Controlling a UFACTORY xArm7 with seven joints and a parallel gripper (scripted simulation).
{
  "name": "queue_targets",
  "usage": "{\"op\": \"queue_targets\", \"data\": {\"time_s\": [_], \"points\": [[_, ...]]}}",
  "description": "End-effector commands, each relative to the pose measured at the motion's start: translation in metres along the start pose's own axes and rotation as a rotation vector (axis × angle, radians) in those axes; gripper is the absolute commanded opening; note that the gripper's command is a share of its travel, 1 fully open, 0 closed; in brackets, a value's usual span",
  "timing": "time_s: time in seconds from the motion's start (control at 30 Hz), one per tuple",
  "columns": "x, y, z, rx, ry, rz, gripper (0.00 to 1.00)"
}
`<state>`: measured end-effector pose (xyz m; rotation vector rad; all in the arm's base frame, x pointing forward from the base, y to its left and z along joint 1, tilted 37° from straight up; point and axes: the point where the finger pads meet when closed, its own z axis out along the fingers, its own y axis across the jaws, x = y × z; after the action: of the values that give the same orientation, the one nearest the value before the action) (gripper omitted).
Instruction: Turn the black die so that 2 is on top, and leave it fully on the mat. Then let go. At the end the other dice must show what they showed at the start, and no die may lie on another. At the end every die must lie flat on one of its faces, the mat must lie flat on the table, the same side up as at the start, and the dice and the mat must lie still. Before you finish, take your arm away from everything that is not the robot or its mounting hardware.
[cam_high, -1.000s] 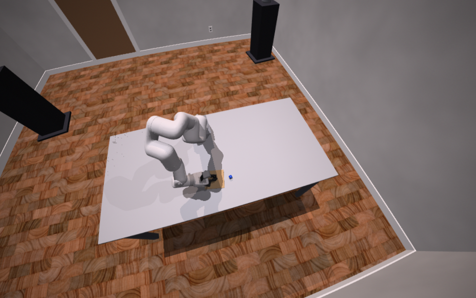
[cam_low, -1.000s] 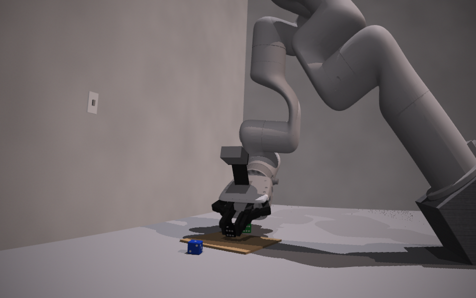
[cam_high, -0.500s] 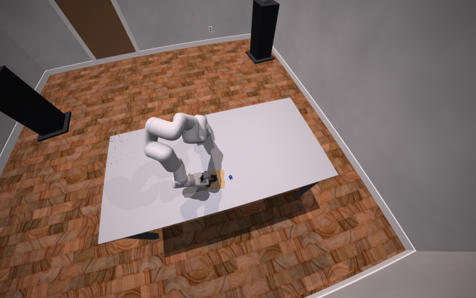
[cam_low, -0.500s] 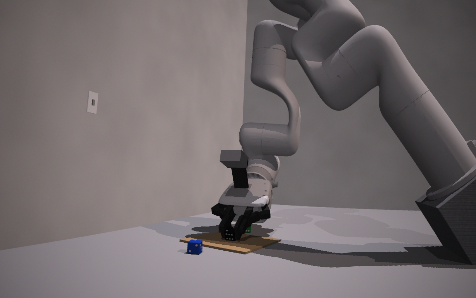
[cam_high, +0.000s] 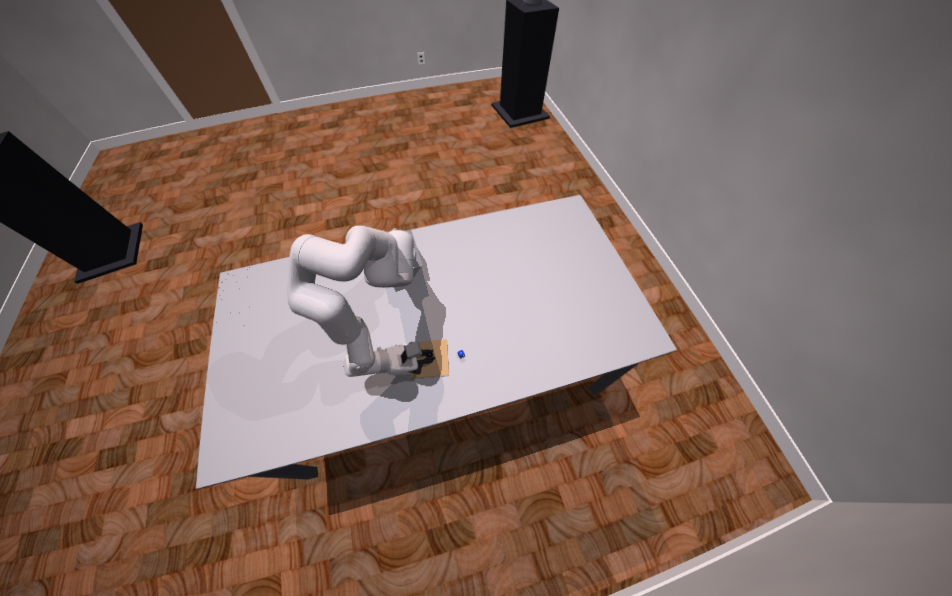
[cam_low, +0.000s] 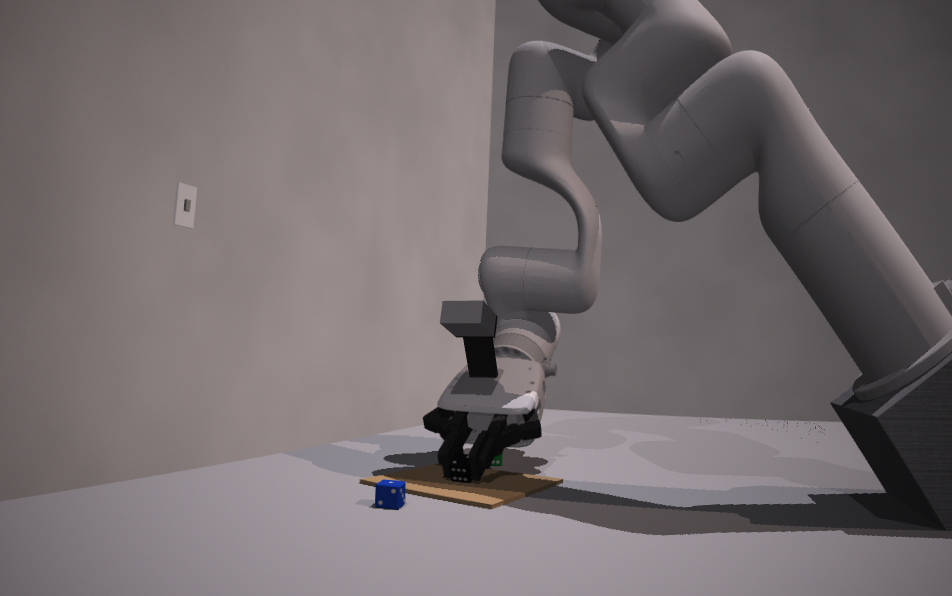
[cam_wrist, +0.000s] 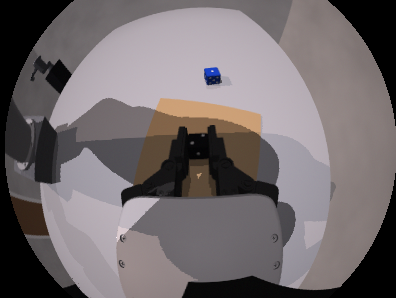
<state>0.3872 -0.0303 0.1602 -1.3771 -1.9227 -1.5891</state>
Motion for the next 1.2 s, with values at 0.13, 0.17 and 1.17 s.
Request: {"op": "queue_targets", "data": {"time_s": [0.13, 0.17, 1.17], "points": [[-0.0001, 0.0004, -0.0005, -0.001, -0.001, -0.001, 0.15], [-0.0001, 0.0004, -0.0005, -0.001, -0.001, -0.001, 0.15], [-0.0001, 0.0004, -0.0005, -0.001, -0.001, -0.001, 0.36]]}}
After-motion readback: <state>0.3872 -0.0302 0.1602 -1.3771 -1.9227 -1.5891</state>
